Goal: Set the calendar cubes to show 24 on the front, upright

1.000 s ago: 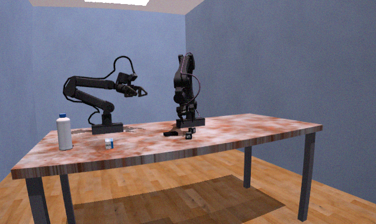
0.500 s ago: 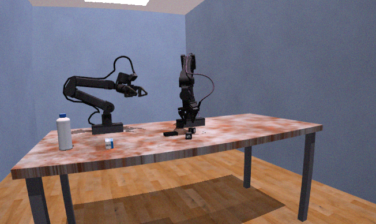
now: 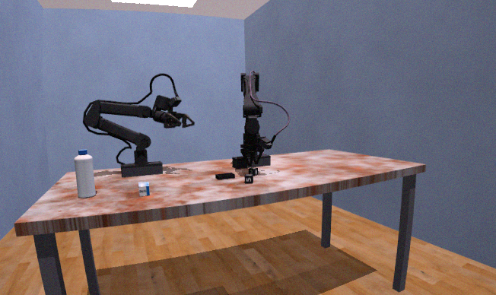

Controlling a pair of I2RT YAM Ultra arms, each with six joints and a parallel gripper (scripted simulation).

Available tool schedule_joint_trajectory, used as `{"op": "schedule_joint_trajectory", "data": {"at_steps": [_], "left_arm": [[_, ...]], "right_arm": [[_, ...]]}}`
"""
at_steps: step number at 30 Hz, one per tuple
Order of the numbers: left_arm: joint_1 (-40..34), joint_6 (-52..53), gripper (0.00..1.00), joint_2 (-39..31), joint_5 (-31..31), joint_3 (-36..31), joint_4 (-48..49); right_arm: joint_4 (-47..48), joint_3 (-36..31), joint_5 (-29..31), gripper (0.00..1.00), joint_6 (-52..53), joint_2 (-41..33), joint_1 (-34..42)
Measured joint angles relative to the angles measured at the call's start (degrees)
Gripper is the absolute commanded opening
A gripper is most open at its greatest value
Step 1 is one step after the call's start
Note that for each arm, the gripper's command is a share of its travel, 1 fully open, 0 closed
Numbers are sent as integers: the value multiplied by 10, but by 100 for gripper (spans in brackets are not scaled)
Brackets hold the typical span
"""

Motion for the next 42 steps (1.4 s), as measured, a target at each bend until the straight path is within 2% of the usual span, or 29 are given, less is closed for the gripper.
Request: {"op": "schedule_joint_trajectory", "data": {"at_steps": [12,29,30,34,35,37,38,42], "left_arm": [[0,-9,55,-1,0,0,16],[0,-9,55,39,0,-22,74],[0,-9,47,41,0,-24,78],[0,-9,47,47,0,-27,88],[0,-9,43,46,0,-27,89],[0,-9,43,46,0,-27,92],[0,-10,39,46,0,-27,93],[0,-12,36,46,0,-27,95]], "right_arm": [[0,0,0,100,0,0,0],[0,0,0,100,0,0,0],[0,0,0,100,0,0,0],[0,0,0,100,0,0,0],[0,0,0,100,0,0,0],[0,0,0,100,0,0,0],[0,0,0,100,0,0,0],[0,0,0,100,0,0,0]]}}
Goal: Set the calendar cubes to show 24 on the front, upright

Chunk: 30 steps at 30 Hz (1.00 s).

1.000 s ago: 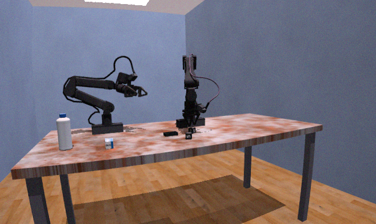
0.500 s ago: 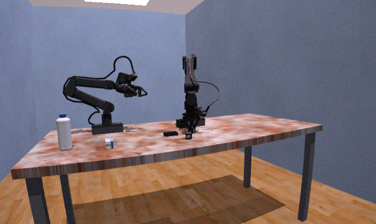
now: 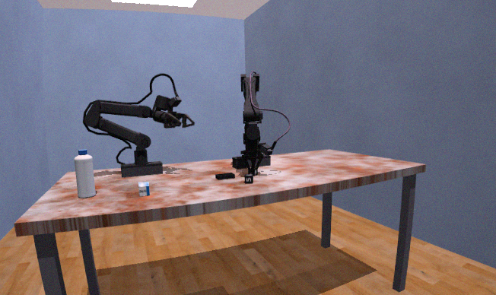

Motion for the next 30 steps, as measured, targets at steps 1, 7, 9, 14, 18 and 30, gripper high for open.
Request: {"op": "schedule_joint_trajectory", "data": {"at_steps": [1,7,9,14,18,30], "left_arm": [[0,0,35,0,0,0,0],[0,0,29,0,0,0,2],[0,0,26,0,0,0,2],[0,0,11,0,0,-1,3],[0,0,26,-2,0,-2,1],[0,0,26,-67,0,59,-109]], "right_arm": [[0,0,0,100,0,0,0],[0,0,0,100,0,0,0],[0,0,0,100,0,0,0],[0,0,0,100,0,0,0],[0,0,0,100,0,0,0],[0,0,0,100,0,0,0]]}}
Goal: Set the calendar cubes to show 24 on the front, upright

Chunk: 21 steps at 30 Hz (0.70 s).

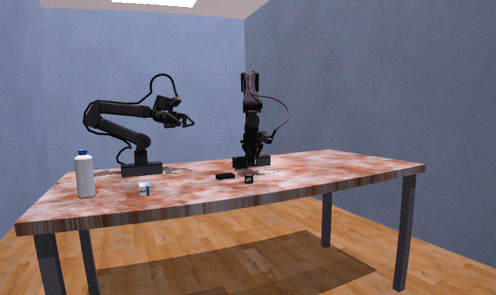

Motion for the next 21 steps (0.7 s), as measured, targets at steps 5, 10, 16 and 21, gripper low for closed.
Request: {"op": "schedule_joint_trajectory", "data": {"at_steps": [5,10,16,21], "left_arm": [[-5,-22,26,-5,-1,11,-19],[-78,-89,26,18,0,29,-24],[-142,-150,26,57,2,60,-24],[-196,-189,26,94,2,94,-17]], "right_arm": [[0,0,0,100,0,0,0],[0,0,0,100,0,0,0],[0,0,0,100,0,0,0],[0,0,0,100,0,0,0]]}}
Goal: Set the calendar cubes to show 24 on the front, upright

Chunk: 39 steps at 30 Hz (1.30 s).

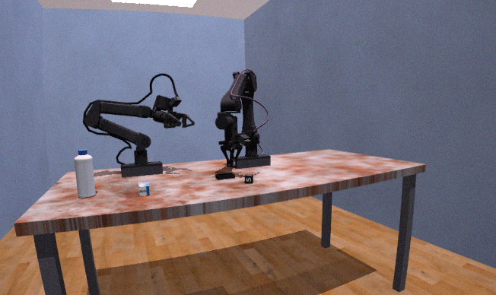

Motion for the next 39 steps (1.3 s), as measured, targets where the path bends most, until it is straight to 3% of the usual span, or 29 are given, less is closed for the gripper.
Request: {"op": "schedule_joint_trajectory", "data": {"at_steps": [12,39], "left_arm": [[-18,35,26,7,-2,6,4],[-18,626,26,7,-4,6,1]], "right_arm": [[0,0,0,100,0,0,0],[0,0,0,100,0,0,0]]}}
